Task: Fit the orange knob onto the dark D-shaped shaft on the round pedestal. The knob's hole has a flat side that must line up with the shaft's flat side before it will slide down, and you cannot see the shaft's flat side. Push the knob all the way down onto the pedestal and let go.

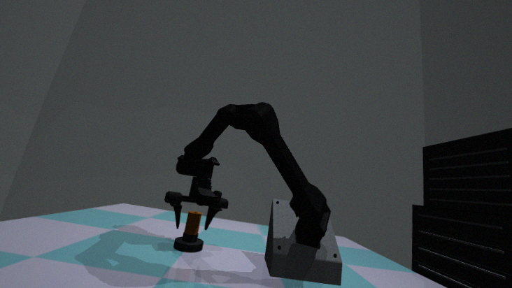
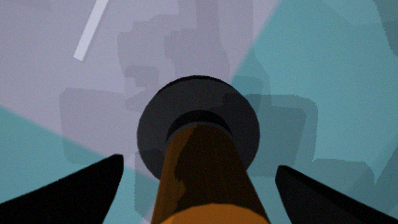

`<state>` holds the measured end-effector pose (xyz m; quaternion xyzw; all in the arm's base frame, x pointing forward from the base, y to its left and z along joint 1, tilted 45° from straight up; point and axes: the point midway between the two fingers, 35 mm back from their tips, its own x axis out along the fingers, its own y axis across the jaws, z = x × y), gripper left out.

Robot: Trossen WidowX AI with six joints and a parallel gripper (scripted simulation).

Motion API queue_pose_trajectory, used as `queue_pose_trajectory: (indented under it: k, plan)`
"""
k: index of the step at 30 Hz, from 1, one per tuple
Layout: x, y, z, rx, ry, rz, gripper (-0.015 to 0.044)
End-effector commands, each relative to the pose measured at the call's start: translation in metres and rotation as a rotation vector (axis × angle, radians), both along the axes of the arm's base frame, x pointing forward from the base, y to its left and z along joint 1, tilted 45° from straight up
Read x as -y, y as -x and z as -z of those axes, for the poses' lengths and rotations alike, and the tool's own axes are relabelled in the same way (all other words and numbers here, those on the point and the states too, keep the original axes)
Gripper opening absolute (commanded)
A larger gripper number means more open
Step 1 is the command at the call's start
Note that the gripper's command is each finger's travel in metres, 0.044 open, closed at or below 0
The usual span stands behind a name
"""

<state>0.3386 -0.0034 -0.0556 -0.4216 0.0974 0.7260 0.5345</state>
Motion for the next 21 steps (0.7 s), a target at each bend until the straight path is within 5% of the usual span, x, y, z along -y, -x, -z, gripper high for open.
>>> queue_pose_trajectory:
  k: [1, 6, 12, 21]
  plan:
    - [0.000, 0.000, 0.000, -0.001, 0.000, 0.001, 0.0440]
    - [0.007, -0.002, -0.007, -0.001, 0.001, 0.001, 0.0440]
    - [0.065, -0.007, -0.066, -0.001, 0.003, 0.000, 0.0440]
    - [0.068, -0.011, -0.067, 0.000, 0.003, 0.000, 0.0440]
